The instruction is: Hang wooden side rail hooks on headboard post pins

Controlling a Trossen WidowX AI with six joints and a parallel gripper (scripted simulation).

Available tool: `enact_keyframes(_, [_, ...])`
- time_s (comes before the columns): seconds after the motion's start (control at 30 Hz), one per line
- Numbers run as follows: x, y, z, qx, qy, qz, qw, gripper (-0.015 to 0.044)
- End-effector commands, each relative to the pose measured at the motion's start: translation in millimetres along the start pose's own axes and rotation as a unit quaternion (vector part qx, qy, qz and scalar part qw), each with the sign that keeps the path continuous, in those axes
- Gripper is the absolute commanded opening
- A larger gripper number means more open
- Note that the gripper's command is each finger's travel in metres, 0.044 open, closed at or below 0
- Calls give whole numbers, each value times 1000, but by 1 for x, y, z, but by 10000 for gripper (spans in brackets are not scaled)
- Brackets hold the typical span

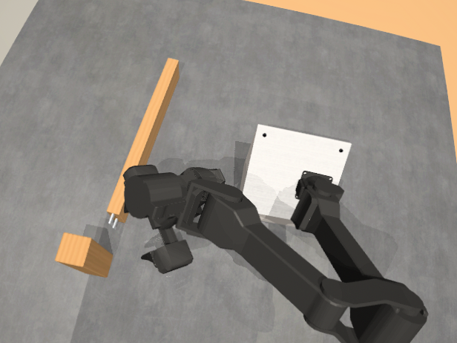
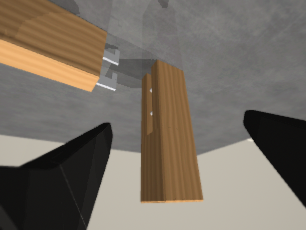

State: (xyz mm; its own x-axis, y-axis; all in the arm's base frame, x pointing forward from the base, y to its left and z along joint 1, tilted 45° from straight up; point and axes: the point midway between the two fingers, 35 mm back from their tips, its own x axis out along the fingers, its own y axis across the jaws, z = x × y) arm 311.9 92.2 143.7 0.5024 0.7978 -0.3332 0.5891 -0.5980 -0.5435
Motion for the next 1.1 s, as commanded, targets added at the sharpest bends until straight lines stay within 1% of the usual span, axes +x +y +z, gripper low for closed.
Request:
enact_keyframes(0.0, [0,1,1,0,-1,2,1000,440])
enact_keyframes(0.1, [-2,7,3,26,0,18,999,440])
enact_keyframes(0.13, [-3,13,4,60,1,32,998,440])
enact_keyframes(0.2, [-3,16,2,166,-4,35,985,440])
enact_keyframes(0.3, [-2,22,-3,332,-11,42,942,440])
enact_keyframes(0.4, [-1,27,-7,488,-15,52,871,440])
enact_keyframes(0.47, [0,31,-9,582,-16,60,811,440])
enact_keyframes(0.57, [0,36,-13,710,-15,73,701,440])
enact_keyframes(0.67, [0,40,-16,816,-10,87,571,440])
enact_keyframes(0.77, [0,45,-19,899,-2,101,425,440])
enact_keyframes(0.8, [0,46,-20,917,1,106,384,440])
enact_keyframes(0.9, [0,48,-22,952,8,114,283,440])
enact_keyframes(1.07, [-1,52,-26,986,25,128,105,440])
